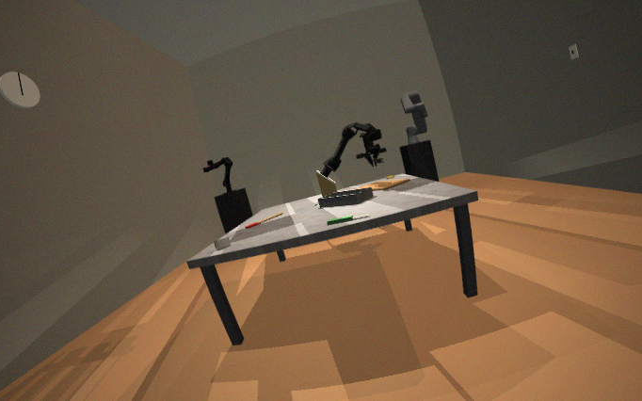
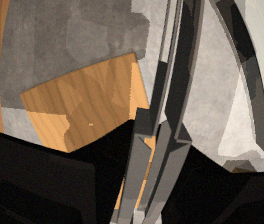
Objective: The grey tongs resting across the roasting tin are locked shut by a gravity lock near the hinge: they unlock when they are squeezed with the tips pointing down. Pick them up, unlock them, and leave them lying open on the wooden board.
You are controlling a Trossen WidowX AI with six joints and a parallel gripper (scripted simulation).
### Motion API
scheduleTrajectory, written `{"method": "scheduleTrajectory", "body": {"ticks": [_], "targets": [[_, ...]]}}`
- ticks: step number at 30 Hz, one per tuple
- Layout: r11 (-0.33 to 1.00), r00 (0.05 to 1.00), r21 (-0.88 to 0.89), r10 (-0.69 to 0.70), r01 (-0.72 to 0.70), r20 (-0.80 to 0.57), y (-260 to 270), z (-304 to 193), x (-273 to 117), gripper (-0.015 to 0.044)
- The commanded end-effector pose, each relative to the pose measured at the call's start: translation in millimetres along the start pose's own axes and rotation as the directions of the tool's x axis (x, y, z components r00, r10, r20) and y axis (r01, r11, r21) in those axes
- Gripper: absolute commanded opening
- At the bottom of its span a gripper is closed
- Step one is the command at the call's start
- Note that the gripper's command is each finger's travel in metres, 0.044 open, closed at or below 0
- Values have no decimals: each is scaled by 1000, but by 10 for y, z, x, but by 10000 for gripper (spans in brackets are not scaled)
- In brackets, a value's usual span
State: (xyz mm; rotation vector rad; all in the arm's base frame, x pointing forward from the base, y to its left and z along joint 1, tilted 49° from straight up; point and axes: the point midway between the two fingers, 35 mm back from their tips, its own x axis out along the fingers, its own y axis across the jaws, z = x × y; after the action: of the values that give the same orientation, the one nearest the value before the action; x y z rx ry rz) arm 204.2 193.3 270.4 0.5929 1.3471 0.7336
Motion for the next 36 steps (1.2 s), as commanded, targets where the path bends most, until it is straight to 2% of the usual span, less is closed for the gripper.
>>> {"method": "scheduleTrajectory", "body": {"ticks": [1,36], "targets": [[1000,1000,-16,-9,9,7,4,-10,-2,-150],[883,993,-461,-113,89,-25,660,-910,246,-150]]}}
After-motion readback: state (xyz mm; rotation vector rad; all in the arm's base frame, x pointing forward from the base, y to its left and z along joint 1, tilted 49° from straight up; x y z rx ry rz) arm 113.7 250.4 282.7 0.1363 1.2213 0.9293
